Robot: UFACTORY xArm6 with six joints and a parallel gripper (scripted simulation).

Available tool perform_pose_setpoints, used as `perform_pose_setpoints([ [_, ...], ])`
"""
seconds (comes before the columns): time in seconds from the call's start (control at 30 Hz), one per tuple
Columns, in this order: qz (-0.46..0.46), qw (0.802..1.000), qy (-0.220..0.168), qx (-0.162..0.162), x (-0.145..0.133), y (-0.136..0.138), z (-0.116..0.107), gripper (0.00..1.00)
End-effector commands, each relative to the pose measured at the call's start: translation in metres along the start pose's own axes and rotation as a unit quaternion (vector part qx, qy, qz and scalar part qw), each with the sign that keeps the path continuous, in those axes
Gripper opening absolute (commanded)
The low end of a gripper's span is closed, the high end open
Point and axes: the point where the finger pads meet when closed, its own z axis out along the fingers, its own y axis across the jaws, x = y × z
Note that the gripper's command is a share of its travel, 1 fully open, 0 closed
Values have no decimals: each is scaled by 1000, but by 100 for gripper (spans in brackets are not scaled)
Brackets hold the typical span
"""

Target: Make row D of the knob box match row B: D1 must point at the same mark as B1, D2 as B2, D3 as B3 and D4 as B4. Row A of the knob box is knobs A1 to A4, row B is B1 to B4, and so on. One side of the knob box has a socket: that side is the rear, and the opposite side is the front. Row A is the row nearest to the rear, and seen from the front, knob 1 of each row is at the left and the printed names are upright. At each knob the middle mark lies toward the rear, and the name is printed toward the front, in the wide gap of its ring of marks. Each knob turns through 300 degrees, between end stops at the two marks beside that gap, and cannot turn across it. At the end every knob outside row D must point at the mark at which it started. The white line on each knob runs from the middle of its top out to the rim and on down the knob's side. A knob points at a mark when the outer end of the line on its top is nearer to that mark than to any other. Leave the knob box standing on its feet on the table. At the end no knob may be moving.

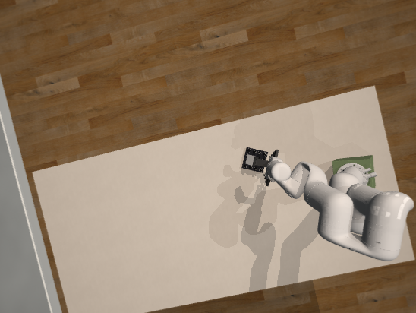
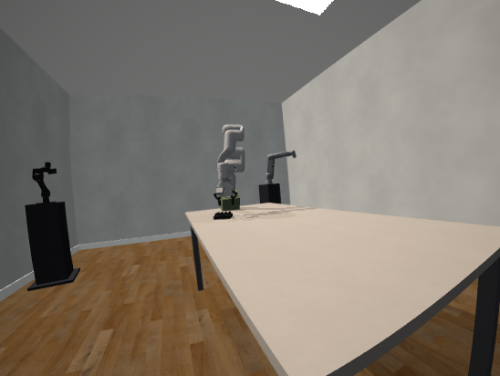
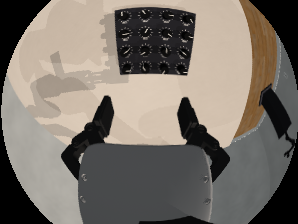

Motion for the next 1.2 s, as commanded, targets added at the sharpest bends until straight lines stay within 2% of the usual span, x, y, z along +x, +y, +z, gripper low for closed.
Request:
perform_pose_setpoints([
  [0.0,0,1000,1,0,1,0,0,100],
  [0.7,5,1000,1,0,1,0,-1,100],
  [0.87,56,998,1,0,3,0,-2,100],
  [1.1,172,985,1,1,7,-1,-4,100],
  [1.17,172,985,1,1,7,-1,-4,100],
])
